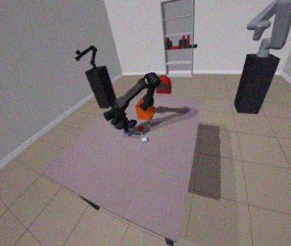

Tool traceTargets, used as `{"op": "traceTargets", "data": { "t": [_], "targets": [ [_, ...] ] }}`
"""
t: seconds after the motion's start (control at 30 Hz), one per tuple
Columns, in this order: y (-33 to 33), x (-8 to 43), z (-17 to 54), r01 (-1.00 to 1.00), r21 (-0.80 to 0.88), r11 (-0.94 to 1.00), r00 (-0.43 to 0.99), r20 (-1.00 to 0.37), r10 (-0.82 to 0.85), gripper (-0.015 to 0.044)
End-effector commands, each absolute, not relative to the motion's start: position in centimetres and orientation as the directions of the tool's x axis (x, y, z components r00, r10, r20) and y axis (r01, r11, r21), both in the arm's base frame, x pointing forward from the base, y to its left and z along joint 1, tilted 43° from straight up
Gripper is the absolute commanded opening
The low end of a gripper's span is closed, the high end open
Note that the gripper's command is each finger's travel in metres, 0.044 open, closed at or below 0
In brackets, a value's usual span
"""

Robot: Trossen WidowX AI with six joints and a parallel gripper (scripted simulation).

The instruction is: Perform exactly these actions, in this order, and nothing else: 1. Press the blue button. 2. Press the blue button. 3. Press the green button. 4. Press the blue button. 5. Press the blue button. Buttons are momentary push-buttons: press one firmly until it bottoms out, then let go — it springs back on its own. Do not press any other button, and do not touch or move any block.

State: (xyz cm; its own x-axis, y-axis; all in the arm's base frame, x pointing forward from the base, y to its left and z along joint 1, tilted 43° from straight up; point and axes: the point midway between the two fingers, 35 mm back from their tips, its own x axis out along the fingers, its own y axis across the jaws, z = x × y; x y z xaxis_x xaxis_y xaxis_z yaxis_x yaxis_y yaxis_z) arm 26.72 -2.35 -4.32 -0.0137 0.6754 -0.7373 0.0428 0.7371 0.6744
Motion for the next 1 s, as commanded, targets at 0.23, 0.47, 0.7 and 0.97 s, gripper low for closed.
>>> {"op": "traceTargets", "data": {
  "t": [0.23, 0.47, 0.7, 0.97],
  "targets": [
    [-2.2, 26.7, -4.5, 0.050, 0.677, 0.735, -0.014, -0.735, 0.678, 0.0020],
    [-2.2, 26.7, -4.5, 0.050, 0.677, 0.735, -0.014, -0.735, 0.678, 0.0020],
    [-4.5, 26.7, -2.1, 0.050, 0.676, 0.736, -0.015, -0.736, 0.677, 0.0020],
    [-4.0, 26.8, -2.6, 0.050, 0.676, 0.736, -0.014, -0.736, 0.677, 0.0020]
  ]
}}
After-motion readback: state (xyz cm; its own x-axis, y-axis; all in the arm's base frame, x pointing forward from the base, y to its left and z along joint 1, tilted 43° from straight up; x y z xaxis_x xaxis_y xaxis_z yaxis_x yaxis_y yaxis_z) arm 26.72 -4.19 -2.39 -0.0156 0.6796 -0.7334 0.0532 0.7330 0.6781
